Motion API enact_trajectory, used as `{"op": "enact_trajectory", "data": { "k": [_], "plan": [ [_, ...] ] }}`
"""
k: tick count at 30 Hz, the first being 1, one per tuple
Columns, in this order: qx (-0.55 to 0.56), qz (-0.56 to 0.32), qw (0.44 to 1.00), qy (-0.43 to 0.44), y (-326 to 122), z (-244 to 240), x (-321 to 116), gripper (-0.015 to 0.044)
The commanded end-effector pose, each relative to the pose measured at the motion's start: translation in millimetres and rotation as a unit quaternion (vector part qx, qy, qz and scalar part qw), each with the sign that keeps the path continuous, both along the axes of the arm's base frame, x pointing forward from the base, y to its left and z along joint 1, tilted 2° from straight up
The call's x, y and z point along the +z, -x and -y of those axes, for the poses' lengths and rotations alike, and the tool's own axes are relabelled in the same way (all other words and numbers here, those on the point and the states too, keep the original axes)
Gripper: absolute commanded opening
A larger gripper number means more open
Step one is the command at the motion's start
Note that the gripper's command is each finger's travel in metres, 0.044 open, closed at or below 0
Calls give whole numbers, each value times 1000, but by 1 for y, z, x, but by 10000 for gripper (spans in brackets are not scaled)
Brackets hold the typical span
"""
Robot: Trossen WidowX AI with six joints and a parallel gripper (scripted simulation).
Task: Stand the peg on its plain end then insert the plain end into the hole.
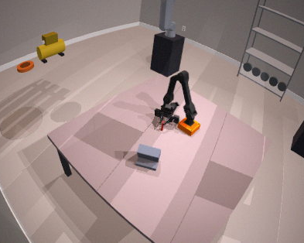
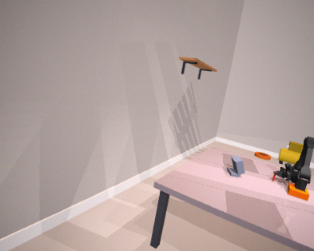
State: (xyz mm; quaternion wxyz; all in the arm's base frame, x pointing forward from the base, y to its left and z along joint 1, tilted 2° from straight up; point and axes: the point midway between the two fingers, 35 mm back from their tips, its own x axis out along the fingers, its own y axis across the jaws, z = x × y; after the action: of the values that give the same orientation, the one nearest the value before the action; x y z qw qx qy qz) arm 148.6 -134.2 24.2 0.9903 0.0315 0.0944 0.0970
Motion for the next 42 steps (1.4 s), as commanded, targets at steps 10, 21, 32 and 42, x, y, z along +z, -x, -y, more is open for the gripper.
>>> {"op": "enact_trajectory", "data": {
  "k": [10, 21, 32, 42],
  "plan": [
    [0, 0, 1000, 0, 0, 0, 0, 130],
    [0, 0, 1000, 0, 0, 0, 0, 393],
    [-1, -1, 1000, 3, -1, 10, 25, 440],
    [-6, -3, 1000, 12, -4, 8, 144, 440]
  ]
}}
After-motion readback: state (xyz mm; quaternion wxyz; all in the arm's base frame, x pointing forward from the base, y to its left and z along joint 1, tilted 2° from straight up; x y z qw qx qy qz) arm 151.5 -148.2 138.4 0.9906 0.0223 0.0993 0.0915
